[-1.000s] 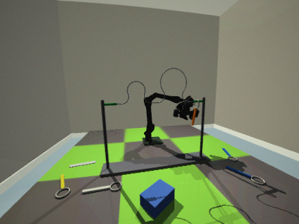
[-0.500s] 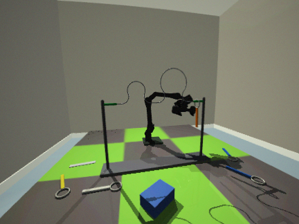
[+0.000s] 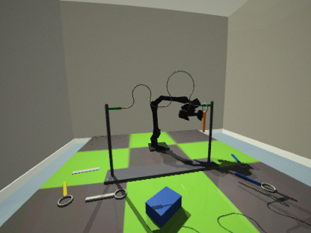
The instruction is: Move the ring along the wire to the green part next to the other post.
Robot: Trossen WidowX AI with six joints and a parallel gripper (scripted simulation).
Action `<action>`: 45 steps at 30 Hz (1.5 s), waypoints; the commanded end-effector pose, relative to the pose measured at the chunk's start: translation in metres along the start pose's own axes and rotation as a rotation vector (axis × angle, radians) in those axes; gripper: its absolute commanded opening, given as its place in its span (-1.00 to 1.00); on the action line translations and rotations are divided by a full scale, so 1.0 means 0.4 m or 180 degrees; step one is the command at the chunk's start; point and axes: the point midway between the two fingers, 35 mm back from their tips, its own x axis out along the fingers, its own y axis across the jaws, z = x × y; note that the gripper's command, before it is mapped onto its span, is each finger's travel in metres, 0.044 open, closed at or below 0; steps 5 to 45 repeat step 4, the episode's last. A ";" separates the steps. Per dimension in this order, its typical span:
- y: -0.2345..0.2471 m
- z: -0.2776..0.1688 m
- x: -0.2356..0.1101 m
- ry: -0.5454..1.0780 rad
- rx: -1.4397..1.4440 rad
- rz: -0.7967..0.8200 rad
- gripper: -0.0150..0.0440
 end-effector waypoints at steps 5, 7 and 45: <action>-0.001 0.001 0.000 -0.0011 0.0001 -0.0012 1.00; -0.001 0.001 0.000 -0.0011 0.0001 -0.0012 1.00; -0.001 0.001 0.000 -0.0011 0.0001 -0.0012 1.00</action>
